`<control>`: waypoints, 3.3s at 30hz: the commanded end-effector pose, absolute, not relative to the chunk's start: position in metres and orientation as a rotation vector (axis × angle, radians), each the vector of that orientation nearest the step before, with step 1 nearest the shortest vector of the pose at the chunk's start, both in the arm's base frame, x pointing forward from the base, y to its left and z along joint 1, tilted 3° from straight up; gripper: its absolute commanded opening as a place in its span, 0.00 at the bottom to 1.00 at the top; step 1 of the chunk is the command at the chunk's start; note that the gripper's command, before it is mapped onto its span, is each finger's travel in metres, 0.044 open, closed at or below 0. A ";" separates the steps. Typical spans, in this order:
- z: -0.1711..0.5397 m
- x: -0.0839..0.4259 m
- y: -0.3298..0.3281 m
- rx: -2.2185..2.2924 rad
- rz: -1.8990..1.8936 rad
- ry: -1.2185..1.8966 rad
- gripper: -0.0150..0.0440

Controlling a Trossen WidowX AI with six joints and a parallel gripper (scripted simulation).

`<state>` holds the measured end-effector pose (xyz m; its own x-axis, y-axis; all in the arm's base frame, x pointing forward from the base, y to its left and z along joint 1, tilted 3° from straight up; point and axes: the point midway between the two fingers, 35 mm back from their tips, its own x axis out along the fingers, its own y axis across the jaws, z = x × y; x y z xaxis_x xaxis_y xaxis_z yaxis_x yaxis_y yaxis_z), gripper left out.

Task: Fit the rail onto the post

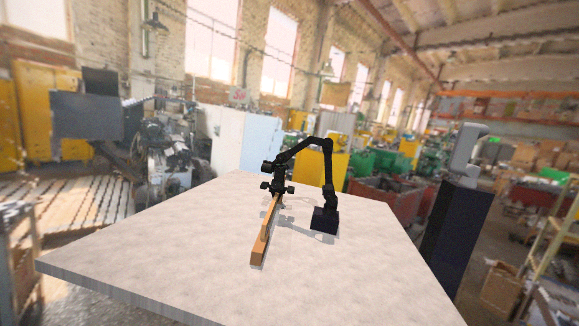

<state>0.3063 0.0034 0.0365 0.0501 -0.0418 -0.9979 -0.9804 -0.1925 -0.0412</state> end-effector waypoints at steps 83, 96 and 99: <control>0.043 0.306 0.000 -1.405 1.285 1.099 0.25; 0.045 0.307 -0.003 -1.405 1.284 1.100 0.25; 0.045 0.307 -0.004 -1.405 1.284 1.100 0.25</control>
<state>0.3062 -0.0034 0.0433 0.0586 -0.0367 -0.9976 -0.9812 -0.1863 -0.0508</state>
